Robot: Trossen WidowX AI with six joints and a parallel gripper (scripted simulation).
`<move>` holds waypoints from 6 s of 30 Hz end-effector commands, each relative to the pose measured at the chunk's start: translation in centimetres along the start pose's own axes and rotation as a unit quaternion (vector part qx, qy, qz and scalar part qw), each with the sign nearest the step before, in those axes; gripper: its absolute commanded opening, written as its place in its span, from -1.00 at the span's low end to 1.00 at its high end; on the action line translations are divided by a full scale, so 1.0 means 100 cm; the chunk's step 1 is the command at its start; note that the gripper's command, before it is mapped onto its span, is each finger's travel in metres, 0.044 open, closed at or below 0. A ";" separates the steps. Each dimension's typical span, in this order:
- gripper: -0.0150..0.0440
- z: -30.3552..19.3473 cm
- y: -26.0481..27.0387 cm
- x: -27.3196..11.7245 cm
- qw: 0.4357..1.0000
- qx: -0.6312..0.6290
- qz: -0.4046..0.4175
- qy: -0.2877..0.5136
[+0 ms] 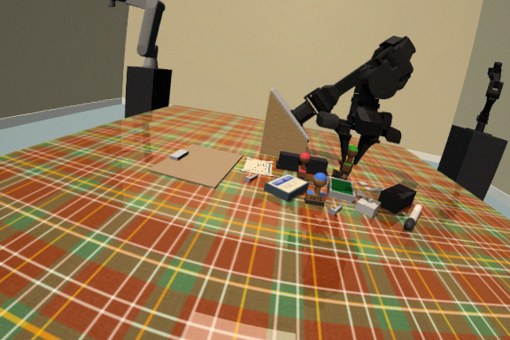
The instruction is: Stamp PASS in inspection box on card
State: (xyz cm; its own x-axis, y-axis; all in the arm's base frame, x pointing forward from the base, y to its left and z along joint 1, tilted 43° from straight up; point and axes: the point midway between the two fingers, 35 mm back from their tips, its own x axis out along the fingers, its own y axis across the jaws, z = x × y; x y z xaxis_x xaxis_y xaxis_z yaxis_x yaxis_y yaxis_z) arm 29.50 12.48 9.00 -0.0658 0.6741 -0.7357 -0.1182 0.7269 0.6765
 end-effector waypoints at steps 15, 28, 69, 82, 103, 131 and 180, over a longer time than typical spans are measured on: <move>-0.49 -0.002 0.000 0.013 1.000 0.003 0.002 0.001; -0.49 -0.002 0.000 0.021 1.000 0.002 0.002 0.001; -0.49 -0.003 0.001 0.039 1.000 -0.002 0.003 0.001; -0.49 -0.003 0.001 0.041 1.000 -0.002 0.003 0.001; -0.49 -0.003 0.001 0.042 1.000 -0.002 0.003 0.001; -0.49 -0.003 0.001 0.037 1.000 -0.002 0.003 0.001; -0.49 -0.003 0.000 -0.017 1.000 -0.002 0.002 0.001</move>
State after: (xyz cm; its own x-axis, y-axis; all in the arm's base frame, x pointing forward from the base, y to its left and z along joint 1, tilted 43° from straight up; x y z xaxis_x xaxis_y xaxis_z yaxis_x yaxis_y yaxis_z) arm 29.07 11.60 9.66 -0.0763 0.6758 -0.7331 -0.1149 0.7244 0.6797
